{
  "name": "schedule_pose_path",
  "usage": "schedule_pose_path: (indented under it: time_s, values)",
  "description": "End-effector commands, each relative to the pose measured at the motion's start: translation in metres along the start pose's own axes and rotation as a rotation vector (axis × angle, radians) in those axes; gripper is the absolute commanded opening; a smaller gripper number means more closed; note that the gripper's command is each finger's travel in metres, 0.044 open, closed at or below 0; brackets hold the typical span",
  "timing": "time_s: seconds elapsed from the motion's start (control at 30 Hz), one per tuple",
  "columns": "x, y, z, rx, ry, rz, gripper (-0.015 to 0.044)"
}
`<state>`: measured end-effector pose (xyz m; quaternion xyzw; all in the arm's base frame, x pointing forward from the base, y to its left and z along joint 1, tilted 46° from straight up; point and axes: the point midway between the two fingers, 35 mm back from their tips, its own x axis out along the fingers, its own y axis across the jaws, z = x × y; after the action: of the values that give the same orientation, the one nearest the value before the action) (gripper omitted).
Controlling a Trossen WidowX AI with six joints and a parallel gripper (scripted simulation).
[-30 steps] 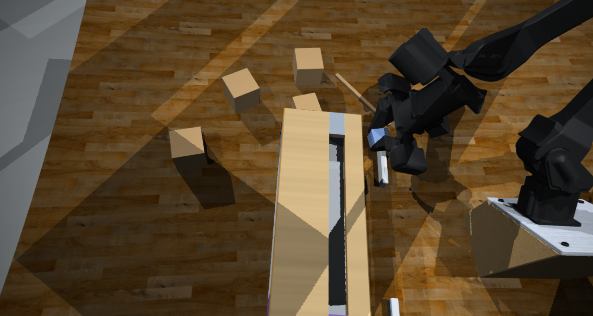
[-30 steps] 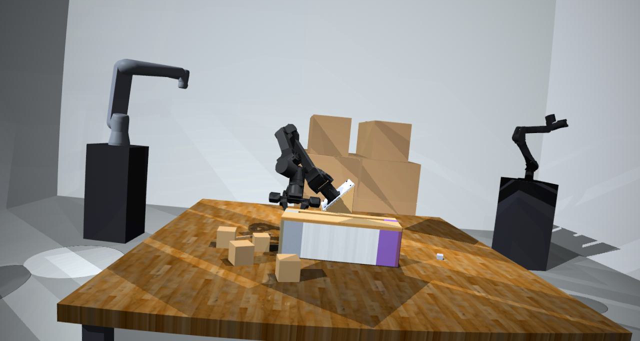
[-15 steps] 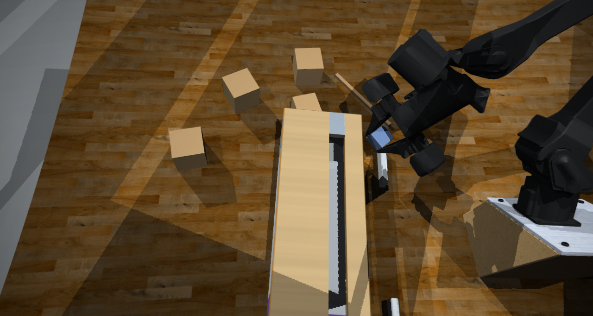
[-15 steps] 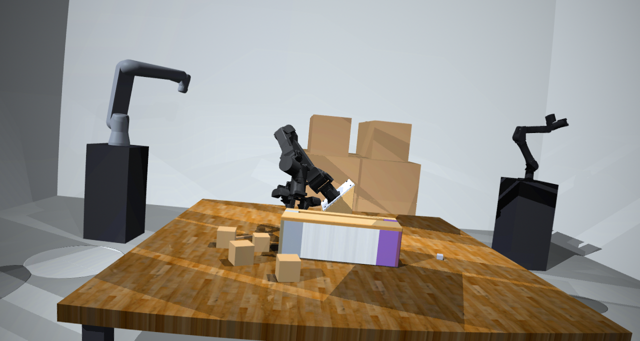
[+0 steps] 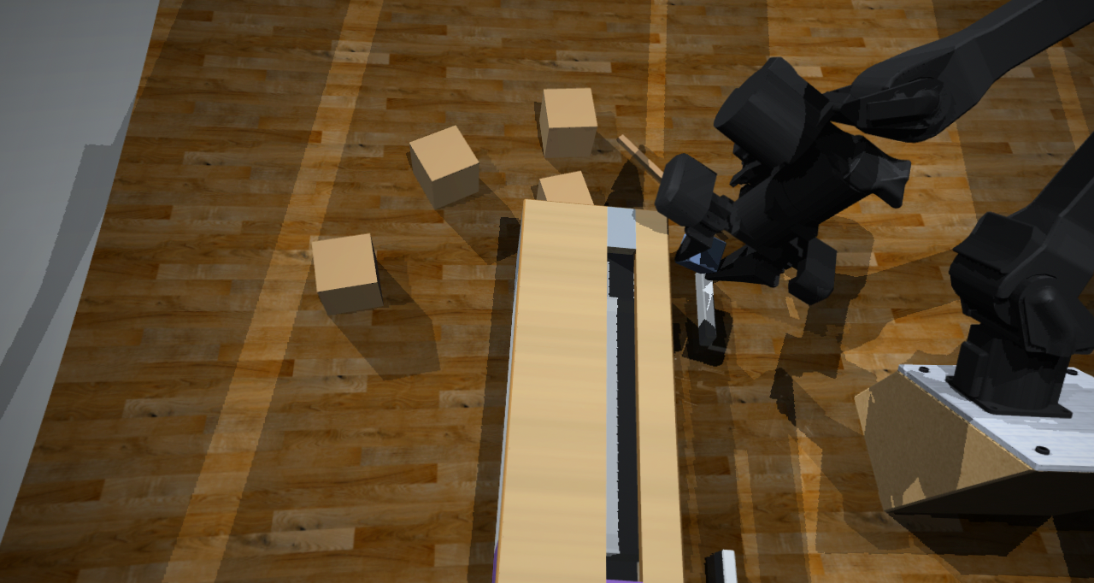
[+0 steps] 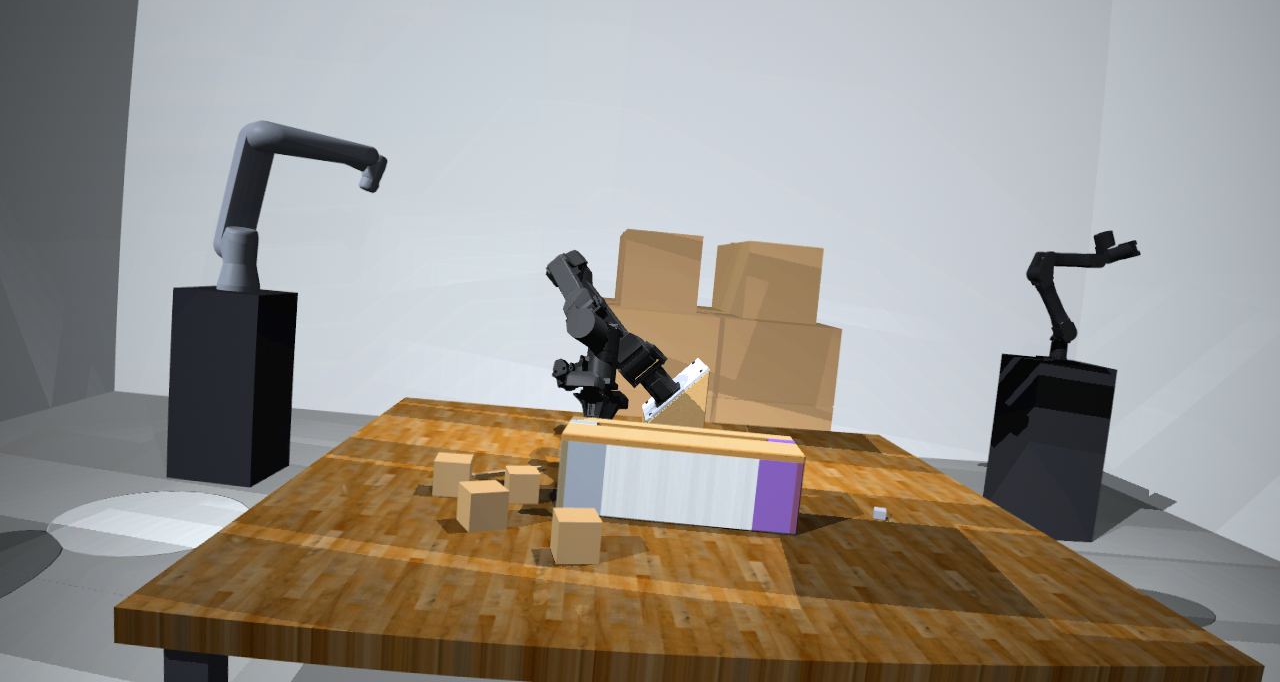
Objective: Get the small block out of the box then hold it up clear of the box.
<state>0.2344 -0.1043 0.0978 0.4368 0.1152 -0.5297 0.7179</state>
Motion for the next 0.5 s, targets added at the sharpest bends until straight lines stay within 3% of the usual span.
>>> schedule_pose_path:
  time_s: [0.0,0.47]
  values:
    - [-0.0023,0.0016,-0.0010,-0.154,-0.006,-0.003,0.0000]
    - [-0.0106,0.0019,-0.0073,-0.729,-0.016,-0.019,0.0000]
